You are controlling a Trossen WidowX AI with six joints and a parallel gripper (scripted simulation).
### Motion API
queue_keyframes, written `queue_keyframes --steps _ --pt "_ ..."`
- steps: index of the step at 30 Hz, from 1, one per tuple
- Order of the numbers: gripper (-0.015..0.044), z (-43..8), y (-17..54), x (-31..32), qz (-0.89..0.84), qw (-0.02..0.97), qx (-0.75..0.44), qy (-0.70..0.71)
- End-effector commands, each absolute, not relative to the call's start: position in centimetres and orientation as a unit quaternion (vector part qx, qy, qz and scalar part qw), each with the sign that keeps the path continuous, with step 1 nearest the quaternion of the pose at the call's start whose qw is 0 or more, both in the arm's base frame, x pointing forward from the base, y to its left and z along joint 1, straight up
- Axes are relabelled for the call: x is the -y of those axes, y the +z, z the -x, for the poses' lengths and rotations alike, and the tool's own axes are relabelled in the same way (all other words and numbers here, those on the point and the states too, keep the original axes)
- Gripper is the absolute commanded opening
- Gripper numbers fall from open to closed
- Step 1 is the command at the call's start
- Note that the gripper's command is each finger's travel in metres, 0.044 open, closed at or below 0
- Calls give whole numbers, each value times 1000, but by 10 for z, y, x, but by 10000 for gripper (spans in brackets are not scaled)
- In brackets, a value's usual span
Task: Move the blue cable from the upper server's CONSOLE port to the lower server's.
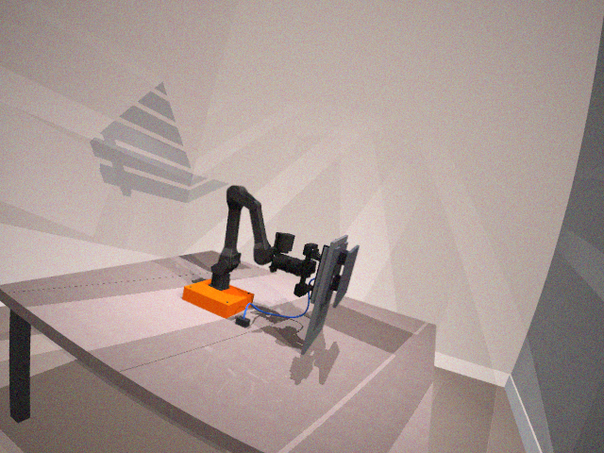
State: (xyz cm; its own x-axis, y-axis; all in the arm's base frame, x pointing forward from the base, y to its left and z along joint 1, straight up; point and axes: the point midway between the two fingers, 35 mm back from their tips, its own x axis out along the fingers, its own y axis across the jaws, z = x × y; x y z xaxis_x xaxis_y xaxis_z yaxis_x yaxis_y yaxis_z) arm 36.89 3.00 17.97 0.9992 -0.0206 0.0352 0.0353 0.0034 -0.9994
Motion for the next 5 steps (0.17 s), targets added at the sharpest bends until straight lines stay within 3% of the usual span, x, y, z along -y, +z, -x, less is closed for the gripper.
queue_keyframes --steps 1,5 --pt "440 -365 179 -29 706 708 5 -19" --pt "440 -364 180 -29 706 708 5 -18"
